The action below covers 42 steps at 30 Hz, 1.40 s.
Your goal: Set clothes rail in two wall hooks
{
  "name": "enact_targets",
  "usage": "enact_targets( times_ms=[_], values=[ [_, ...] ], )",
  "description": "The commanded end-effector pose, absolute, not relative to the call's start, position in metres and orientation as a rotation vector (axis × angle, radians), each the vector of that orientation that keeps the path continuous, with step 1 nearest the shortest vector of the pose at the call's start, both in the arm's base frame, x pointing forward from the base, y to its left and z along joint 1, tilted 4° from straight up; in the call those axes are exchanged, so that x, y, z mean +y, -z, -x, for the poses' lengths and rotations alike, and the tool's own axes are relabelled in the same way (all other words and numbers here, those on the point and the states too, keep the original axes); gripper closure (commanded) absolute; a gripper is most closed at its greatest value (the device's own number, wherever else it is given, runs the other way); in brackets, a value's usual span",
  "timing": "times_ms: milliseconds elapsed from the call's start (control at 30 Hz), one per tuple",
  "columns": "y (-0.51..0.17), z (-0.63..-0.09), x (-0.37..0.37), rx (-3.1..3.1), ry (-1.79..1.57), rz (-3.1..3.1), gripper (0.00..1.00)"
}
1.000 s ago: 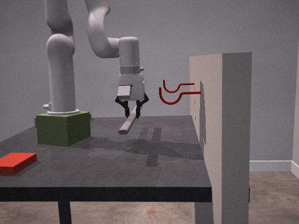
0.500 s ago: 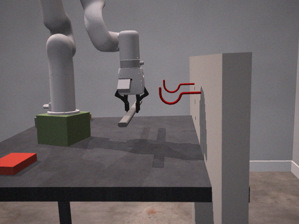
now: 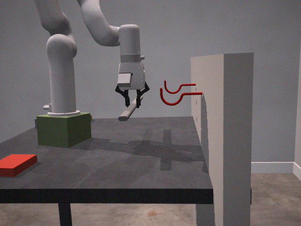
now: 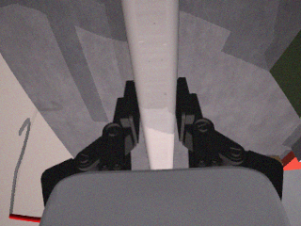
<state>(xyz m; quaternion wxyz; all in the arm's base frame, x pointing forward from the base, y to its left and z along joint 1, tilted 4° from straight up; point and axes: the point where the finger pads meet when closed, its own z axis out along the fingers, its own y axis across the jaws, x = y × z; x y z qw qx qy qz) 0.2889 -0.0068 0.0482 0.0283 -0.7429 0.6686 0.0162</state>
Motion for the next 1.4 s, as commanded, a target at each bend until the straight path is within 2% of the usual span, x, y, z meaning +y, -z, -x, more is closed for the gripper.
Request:
enact_targets(
  times_ms=[0,1367],
  values=[
    [-0.058,-0.29,-0.007,2.062,-0.045,2.291,1.0],
    [-0.12,-0.289,-0.011,2.062,-0.045,2.291,1.0]
  ],
)
